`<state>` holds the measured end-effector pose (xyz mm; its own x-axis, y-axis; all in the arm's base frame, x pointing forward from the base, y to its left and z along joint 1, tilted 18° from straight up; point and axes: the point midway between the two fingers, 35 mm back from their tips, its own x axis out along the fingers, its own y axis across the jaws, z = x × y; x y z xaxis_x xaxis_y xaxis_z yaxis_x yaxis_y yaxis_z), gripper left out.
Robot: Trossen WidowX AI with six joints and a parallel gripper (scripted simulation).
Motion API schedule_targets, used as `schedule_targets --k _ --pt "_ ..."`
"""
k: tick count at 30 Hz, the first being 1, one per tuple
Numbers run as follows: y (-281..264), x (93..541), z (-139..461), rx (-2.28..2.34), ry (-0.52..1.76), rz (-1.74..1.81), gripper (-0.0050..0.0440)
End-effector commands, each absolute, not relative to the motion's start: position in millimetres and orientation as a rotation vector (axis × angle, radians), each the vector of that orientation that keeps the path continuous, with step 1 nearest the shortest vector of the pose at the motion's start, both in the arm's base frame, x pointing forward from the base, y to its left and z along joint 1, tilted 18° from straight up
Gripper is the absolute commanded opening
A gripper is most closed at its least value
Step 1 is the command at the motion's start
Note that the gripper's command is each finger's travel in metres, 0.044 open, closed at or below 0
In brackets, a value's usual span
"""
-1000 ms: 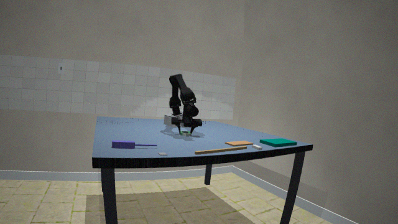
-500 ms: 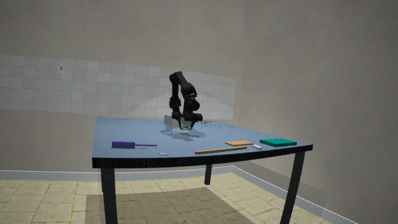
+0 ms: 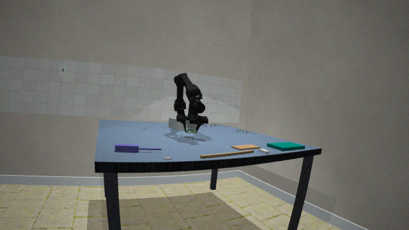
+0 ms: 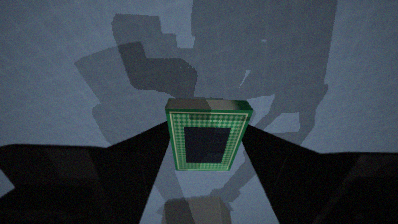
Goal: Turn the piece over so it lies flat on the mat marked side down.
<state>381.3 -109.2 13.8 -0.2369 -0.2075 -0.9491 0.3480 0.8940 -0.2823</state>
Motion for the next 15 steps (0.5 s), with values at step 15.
schedule_targets --k 15 --pt "-84.0 381.4 84.4 0.03 1.755 -0.462 0.0"
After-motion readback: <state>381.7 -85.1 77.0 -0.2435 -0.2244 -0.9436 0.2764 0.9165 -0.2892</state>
